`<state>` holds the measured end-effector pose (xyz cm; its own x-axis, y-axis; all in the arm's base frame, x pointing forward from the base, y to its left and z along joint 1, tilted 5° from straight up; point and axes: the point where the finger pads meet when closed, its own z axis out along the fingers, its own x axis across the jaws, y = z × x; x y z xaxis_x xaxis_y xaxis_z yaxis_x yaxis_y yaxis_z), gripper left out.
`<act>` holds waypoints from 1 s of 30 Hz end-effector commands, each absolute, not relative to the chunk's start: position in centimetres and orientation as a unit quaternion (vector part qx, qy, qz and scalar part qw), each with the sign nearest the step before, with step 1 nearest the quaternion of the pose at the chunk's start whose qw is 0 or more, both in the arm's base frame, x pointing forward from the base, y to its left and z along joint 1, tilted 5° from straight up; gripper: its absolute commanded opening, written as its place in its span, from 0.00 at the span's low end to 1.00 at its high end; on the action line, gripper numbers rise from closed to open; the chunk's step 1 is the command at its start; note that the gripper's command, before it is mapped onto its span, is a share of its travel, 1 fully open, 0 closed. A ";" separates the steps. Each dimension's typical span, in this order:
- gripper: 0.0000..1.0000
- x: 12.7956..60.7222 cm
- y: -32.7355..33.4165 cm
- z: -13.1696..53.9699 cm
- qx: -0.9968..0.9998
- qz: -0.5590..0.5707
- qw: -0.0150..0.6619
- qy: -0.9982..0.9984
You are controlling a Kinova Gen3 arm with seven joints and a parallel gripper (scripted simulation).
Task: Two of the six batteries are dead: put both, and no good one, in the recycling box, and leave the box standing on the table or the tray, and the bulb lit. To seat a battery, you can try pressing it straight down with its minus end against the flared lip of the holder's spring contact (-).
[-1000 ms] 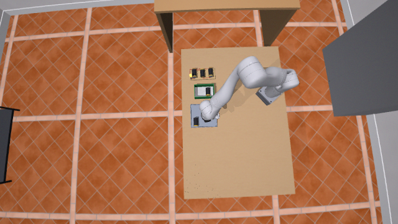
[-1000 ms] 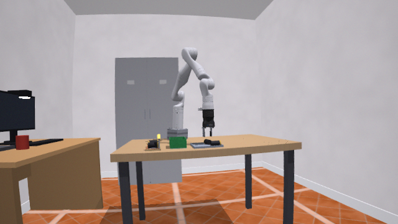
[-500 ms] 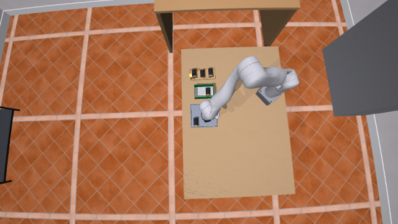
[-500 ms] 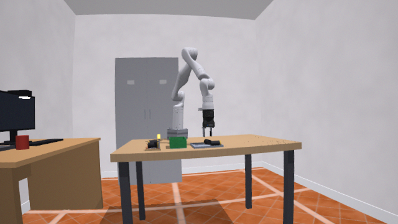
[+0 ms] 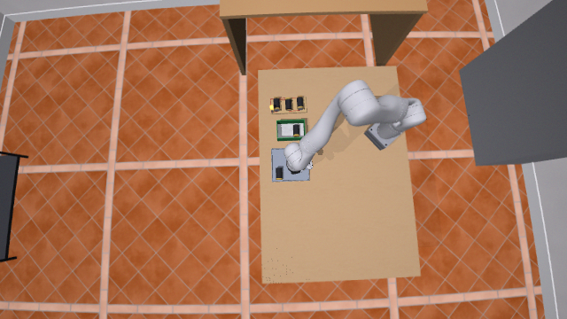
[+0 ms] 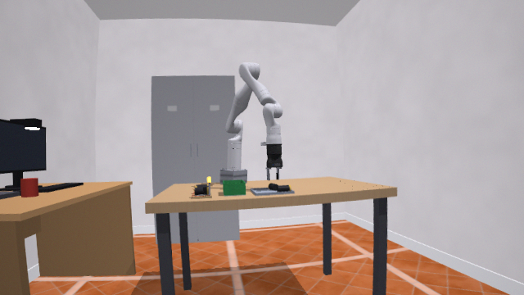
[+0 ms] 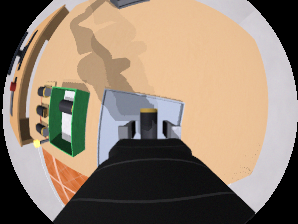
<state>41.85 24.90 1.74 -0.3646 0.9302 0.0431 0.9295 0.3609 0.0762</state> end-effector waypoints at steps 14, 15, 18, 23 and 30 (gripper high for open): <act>0.90 42.1 25.2 -1.4 0.564 0.045 0.004 0.825; 0.90 42.1 25.2 -1.6 0.564 0.045 0.004 0.825; 0.90 42.1 25.2 -1.7 0.564 0.045 0.004 0.825; 0.90 42.1 25.2 -1.7 0.564 0.045 0.004 0.825; 0.90 42.2 25.2 -2.6 0.564 0.045 0.004 0.825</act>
